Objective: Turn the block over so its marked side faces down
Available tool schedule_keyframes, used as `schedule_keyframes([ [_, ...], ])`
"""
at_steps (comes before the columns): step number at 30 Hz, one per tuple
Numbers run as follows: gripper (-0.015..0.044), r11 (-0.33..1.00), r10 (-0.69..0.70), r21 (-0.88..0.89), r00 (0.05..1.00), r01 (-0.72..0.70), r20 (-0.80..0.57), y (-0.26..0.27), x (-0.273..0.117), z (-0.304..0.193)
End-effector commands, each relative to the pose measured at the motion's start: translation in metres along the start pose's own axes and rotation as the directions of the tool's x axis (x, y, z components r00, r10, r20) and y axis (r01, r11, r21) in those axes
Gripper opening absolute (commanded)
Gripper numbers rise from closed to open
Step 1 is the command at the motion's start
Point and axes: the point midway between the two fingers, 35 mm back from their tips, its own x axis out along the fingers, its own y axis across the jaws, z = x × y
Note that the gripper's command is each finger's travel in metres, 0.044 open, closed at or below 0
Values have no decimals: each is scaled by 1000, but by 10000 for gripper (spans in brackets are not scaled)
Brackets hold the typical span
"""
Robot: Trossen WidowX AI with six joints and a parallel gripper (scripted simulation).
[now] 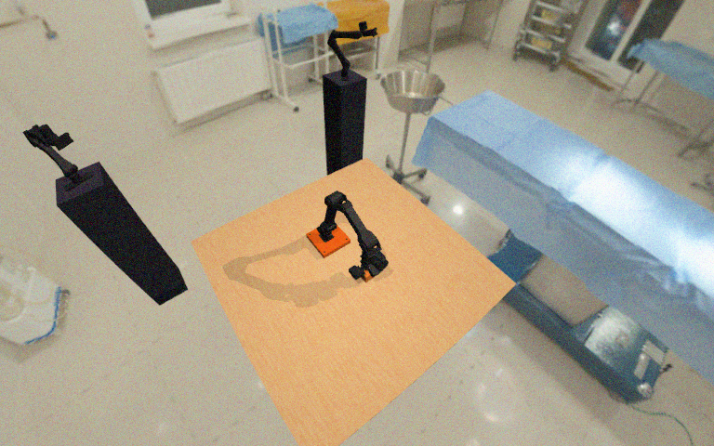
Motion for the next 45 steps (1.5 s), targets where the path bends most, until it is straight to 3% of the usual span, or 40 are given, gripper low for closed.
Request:
schedule_keyframes([
  [1, 0, 1000, -1, -6, 999, 2, 46, 0, 2, -2],
  [26, 0, 1000, 2, -4, 900, 0, 436, 0, 6, -7],
  [45, 0, 1000, 3, -8, 786, 3, 618, 1, 31, 4],
])
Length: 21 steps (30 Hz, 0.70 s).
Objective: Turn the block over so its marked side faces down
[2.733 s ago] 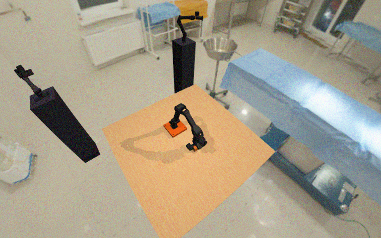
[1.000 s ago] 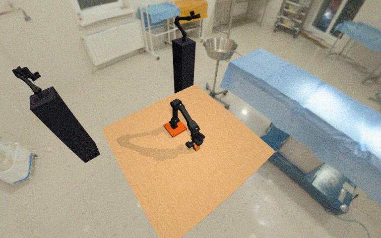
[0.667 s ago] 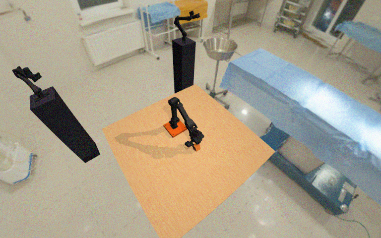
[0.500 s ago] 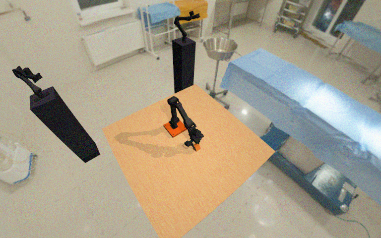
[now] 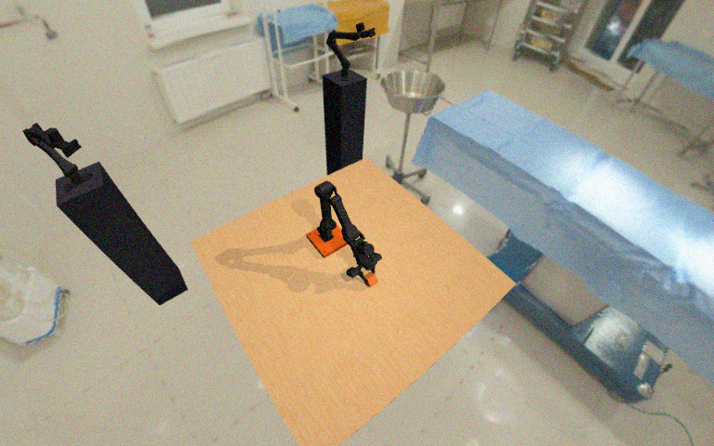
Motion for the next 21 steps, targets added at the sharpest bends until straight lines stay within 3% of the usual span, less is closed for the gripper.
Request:
schedule_keyframes([
  [1, 0, 1000, -6, -2, 998, 6, 61, -1, 6, -3],
  [21, 0, 1000, -6, 2, 935, 6, 354, -2, 2, -19],
])
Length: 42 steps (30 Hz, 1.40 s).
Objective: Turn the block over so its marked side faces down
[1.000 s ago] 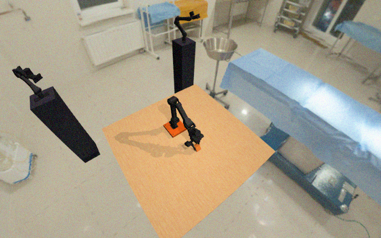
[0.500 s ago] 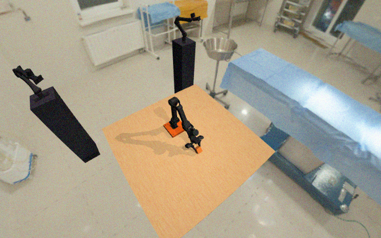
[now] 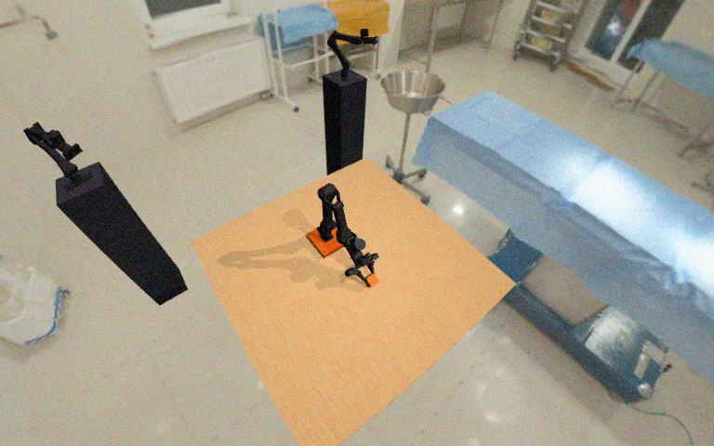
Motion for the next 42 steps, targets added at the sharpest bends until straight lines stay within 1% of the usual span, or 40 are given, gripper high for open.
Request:
schedule_keyframes([
  [1, 0, 1000, -7, -5, 999, 7, 42, -2, -6, -5],
  [8, 0, 1000, -7, -5, 997, 7, 74, -2, -9, -3],
  [20, 0, 1000, -7, -5, 997, 7, 74, -2, -9, -3],
  [36, 420, 1000, -7, -5, 997, 7, 74, -2, -9, -3],
  [37, 440, 1000, -7, -5, 997, 7, 74, -2, -9, -3],
  [42, 440, 1000, -7, -5, 997, 7, 74, -2, -9, -3],
])
